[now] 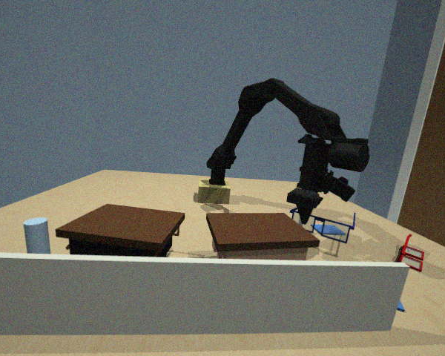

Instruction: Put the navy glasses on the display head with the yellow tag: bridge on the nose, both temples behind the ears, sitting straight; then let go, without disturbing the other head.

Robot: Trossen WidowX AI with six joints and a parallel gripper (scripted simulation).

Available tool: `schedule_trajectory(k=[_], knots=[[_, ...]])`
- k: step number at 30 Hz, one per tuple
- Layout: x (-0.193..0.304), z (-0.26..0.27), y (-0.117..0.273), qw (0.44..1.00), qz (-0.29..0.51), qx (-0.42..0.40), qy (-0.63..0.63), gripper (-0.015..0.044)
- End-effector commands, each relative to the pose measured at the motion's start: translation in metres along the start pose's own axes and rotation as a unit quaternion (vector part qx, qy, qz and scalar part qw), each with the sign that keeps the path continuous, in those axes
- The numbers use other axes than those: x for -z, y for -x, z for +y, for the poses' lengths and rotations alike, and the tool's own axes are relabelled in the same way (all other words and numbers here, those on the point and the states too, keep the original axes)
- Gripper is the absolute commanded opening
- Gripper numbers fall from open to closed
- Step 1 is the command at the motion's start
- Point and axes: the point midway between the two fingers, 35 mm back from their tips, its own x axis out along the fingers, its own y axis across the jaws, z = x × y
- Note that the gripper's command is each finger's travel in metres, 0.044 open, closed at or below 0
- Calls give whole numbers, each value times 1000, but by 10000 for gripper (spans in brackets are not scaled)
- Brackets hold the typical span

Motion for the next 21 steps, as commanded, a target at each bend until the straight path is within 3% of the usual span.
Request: schedule_trajectory(k=[1, 21], knots=[[-3, -2, 2, 1000, -3, 2, 2, 0], [-11, -3, 2, 1000, -3, 3, 2, 0]])
